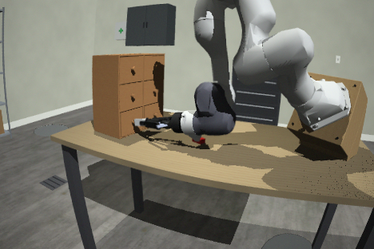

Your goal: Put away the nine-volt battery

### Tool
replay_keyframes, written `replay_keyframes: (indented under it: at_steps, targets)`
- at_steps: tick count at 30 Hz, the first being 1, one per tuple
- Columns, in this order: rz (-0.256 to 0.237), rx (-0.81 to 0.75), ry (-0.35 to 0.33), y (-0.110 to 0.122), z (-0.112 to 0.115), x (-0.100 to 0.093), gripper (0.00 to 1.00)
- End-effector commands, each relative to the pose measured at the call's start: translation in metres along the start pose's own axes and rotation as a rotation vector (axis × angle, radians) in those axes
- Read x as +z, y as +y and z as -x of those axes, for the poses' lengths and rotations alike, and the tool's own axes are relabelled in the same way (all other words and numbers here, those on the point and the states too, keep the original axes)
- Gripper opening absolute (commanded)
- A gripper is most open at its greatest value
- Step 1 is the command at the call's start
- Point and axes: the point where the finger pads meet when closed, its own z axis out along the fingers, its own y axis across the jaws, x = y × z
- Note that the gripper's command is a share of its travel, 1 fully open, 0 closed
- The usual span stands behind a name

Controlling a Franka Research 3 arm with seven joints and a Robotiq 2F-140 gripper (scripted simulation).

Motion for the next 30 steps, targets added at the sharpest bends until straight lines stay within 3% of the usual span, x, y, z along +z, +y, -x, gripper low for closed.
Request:
replay_keyframes:
  at_steps: [1,10,21,30]
  targets:
    - [-0.001,0.004,0.004,0.0,-0.001,0.0,0.0]
    - [-0.001,0.004,0.004,0.0,-0.002,-0.003,0.0]
    - [-0.001,0.004,0.004,0.0,-0.009,-0.047,0.0]
    - [-0.001,0.004,0.004,0.0,-0.01,-0.049,0.0]
